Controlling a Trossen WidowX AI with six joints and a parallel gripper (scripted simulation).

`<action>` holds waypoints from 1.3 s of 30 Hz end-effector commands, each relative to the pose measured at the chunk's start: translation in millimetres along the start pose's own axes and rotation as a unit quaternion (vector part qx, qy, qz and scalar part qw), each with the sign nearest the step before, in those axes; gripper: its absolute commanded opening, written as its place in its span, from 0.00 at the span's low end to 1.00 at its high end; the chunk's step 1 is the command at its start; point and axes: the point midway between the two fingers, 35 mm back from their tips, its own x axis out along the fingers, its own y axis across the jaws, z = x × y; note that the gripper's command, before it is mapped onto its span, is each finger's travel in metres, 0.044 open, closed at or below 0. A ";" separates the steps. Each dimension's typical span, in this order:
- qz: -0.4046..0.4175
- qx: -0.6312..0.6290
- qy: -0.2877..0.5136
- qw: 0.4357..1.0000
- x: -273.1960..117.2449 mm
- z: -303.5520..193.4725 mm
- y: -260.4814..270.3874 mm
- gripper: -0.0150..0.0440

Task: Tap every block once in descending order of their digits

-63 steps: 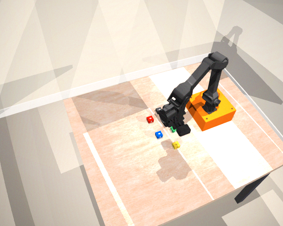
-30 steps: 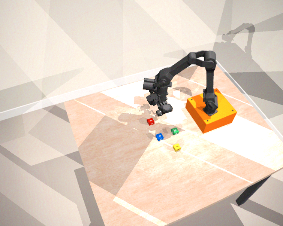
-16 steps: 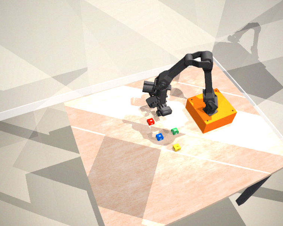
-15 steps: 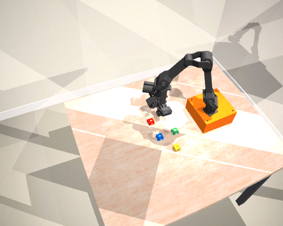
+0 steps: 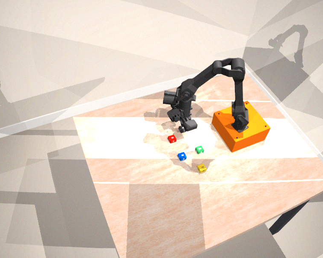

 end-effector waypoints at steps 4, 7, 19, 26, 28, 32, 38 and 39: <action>0.000 -0.001 -0.005 1.000 -37.9 4.0 -1.8 0.29; 0.000 -0.001 -0.005 1.000 -86.2 1.5 -0.6 0.29; 0.002 -0.001 -0.007 1.000 -91.0 61.4 39.1 0.29; 0.002 -0.001 -0.007 1.000 -39.3 66.5 40.1 0.29; 0.002 -0.001 -0.007 1.000 -13.1 64.6 41.0 0.29; 0.002 -0.001 -0.007 1.000 -9.9 64.2 41.1 0.29; 0.002 -0.001 -0.007 1.000 -2.8 64.5 41.1 0.29; 0.002 -0.001 -0.007 1.000 -1.2 64.6 41.1 0.29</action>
